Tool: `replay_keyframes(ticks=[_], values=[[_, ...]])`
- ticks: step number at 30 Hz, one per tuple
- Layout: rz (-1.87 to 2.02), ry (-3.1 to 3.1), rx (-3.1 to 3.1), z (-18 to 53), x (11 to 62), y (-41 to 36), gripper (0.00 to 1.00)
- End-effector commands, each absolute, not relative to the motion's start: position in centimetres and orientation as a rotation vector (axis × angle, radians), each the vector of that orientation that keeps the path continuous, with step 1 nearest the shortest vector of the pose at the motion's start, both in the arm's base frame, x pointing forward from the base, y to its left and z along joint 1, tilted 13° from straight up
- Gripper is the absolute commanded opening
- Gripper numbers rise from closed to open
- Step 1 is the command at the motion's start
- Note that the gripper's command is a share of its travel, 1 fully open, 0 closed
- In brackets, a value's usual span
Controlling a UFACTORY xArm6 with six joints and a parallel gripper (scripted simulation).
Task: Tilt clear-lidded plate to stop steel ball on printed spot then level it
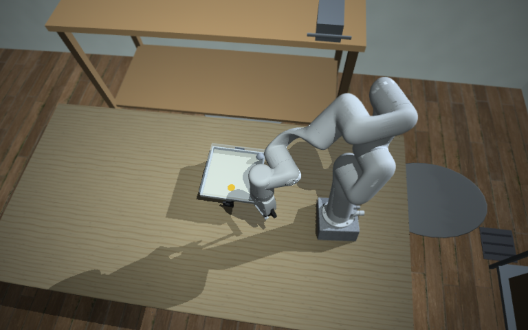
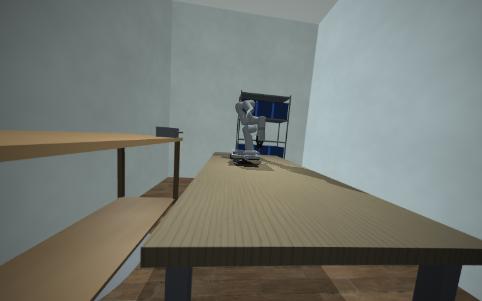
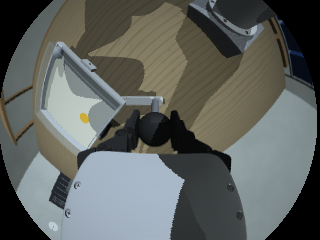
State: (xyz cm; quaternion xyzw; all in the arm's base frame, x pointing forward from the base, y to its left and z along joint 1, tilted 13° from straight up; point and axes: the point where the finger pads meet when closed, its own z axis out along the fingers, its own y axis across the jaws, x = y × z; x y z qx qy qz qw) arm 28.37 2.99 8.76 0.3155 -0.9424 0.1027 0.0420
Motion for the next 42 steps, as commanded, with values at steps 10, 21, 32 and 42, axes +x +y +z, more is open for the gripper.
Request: replay_keyframes(ticks=[10, 21, 32, 42], values=[[0.315, -2.891, 0.968, 8.9, 28.81, 3.22, 0.0], [0.315, -2.891, 0.968, 8.39, 28.74, 3.31, 0.0], [0.315, -2.891, 0.968, 8.52, 28.72, 3.27, 0.0], [0.315, -2.891, 0.968, 8.92, 28.78, 3.19, 0.0]])
